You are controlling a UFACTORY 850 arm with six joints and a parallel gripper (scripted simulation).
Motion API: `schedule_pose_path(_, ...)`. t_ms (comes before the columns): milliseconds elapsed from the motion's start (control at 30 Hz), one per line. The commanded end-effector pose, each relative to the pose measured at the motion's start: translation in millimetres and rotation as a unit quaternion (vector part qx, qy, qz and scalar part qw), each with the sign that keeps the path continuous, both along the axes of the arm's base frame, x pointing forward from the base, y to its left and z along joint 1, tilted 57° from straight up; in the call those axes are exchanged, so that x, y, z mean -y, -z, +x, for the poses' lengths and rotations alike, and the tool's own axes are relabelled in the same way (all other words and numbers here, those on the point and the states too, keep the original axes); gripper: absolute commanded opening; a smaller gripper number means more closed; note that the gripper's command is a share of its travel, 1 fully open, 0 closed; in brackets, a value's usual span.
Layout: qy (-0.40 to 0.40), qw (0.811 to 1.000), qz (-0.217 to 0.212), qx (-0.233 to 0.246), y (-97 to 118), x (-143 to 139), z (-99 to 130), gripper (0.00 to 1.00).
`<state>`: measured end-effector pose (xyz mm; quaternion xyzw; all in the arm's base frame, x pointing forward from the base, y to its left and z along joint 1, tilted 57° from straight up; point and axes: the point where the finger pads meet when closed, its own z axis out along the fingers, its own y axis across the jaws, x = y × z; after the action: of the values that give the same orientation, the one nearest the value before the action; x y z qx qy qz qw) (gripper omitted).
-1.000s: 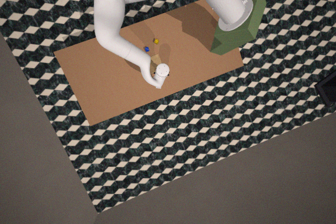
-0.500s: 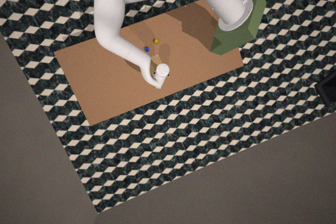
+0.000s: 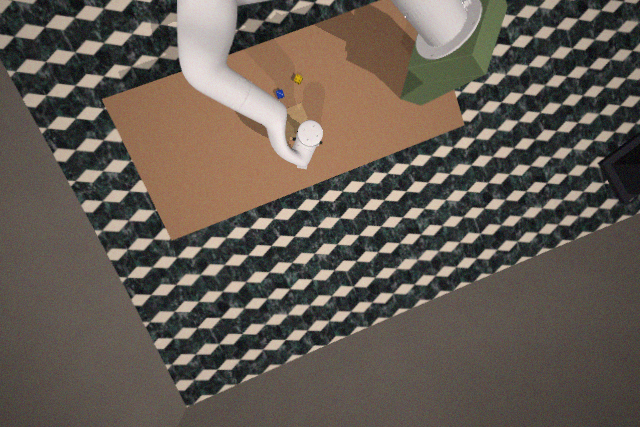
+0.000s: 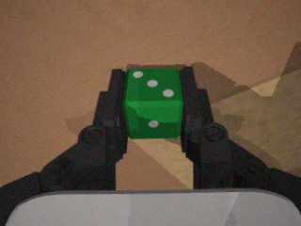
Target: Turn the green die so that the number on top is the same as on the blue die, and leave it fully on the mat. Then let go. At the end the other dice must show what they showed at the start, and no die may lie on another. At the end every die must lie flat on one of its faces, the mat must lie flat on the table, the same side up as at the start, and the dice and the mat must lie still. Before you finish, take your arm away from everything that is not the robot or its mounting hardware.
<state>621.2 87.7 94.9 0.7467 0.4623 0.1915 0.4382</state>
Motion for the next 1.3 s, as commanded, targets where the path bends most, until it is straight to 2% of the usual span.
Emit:
schedule_pose_path(0,-0.001,1.000,0.000,0.000,-12,-11,-15,0.27)
schedule_pose_path(167,-0.001,1.000,0.000,0.000,-33,-30,-42,0.27)
schedule_pose_path(233,-0.001,1.000,0.000,0.000,-33,-30,-42,0.27)
schedule_pose_path(400,-0.001,1.000,0.000,0.000,-48,-42,-60,0.27)
schedule_pose_path(867,0.001,1.000,0.002,0.002,-52,-44,-64,0.27)
schedule_pose_path(900,0.010,1.000,0.013,0.009,-56,-39,-63,0.27)
schedule_pose_path(967,0.049,0.996,0.064,0.043,-77,-15,-58,0.27)
schedule_pose_path(1133,0.078,0.989,0.101,0.069,-93,4,-55,0.27)
schedule_pose_path(1167,0.096,0.984,0.123,0.085,-102,15,-55,0.27)
schedule_pose_path(1267,0.119,0.975,0.152,0.106,-114,31,-54,0.27)
